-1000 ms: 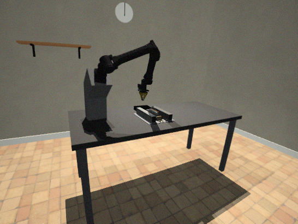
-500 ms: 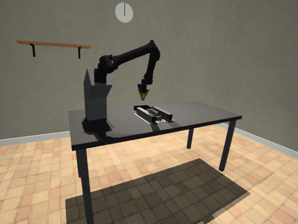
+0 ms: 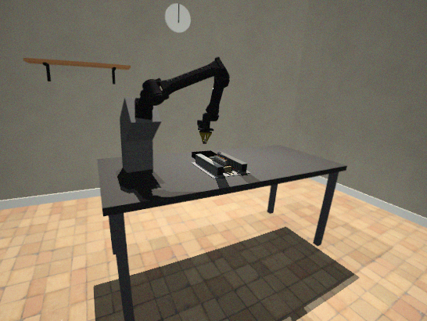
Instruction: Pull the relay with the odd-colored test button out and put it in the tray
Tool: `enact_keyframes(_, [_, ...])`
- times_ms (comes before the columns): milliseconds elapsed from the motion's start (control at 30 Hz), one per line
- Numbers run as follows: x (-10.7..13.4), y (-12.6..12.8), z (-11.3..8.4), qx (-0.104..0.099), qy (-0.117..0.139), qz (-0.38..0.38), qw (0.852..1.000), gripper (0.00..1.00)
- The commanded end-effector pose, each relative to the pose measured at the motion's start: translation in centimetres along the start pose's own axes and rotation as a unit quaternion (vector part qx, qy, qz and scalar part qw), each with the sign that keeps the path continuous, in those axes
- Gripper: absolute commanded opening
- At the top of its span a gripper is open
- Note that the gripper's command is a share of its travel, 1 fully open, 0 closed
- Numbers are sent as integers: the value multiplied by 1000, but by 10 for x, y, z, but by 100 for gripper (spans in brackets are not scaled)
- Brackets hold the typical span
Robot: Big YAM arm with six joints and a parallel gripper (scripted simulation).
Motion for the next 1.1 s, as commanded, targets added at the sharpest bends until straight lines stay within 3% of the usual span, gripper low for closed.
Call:
enact_keyframes(0, [-14, -20, -39, 36, -12, 5, 999, 0])
enact_keyframes(1067, [-16, -19, -39, 35, -12, 2, 999, 0])
Point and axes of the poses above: the point where the finger pads meet when closed, its own z axis out along the fingers, its own y axis across the jaws, x = y × z, the point moved 9 cm from there along -z, back along the fingers, and after that the axes turned 4 degrees about z, right-handed, at the moved point
